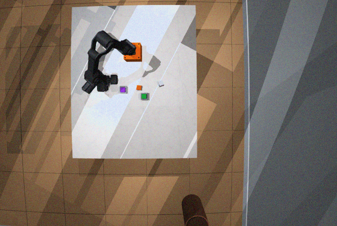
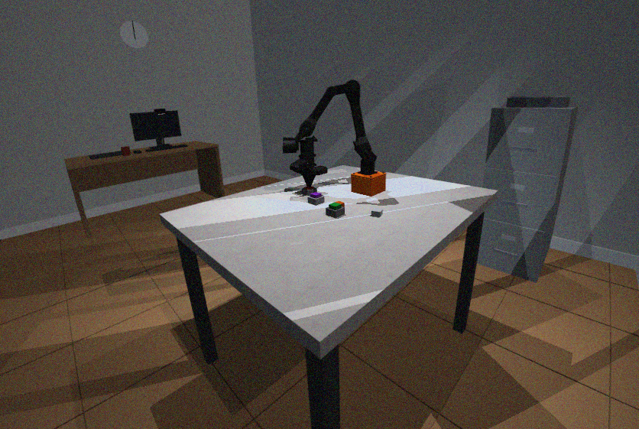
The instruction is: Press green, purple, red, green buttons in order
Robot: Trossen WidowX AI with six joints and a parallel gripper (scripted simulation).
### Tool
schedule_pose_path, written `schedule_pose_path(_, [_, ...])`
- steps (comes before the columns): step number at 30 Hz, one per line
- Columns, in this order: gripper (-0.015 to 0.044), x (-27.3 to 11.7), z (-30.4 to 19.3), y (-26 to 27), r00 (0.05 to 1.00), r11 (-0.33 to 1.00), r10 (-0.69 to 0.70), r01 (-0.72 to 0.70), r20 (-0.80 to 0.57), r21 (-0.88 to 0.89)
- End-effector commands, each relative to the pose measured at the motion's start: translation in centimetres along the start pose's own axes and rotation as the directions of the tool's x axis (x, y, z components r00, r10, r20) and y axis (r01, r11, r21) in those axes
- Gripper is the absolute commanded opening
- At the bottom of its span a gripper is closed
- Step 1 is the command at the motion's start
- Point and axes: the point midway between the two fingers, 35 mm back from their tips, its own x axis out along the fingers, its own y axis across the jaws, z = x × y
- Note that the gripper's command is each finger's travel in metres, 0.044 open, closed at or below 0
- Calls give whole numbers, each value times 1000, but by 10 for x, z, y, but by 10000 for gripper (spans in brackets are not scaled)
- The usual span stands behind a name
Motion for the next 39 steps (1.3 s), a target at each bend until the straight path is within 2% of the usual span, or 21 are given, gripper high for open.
schedule_pose_path(1, [20,1,0,0,1000,1000,0,0,-2,-5])
schedule_pose_path(7, [20,-3,0,0,1000,1000,0,0,0,0])
schedule_pose_path(10, [20,-31,0,0,1000,1000,0,0,-2,-5])
schedule_pose_path(15, [20,-44,1,-1,1000,1000,0,0,-2,-5])
schedule_pose_path(19, [20,-94,0,0,1000,1000,-1,1,-2,-5])
schedule_pose_path(24, [20,-96,7,5,1000,1000,0,0,-1,-5])
schedule_pose_path(32, [20,-99,76,89,1000,1000,7,-7,7,-5])
schedule_pose_path(39, [20,-100,108,188,1000,1000,18,-18,10,-5])
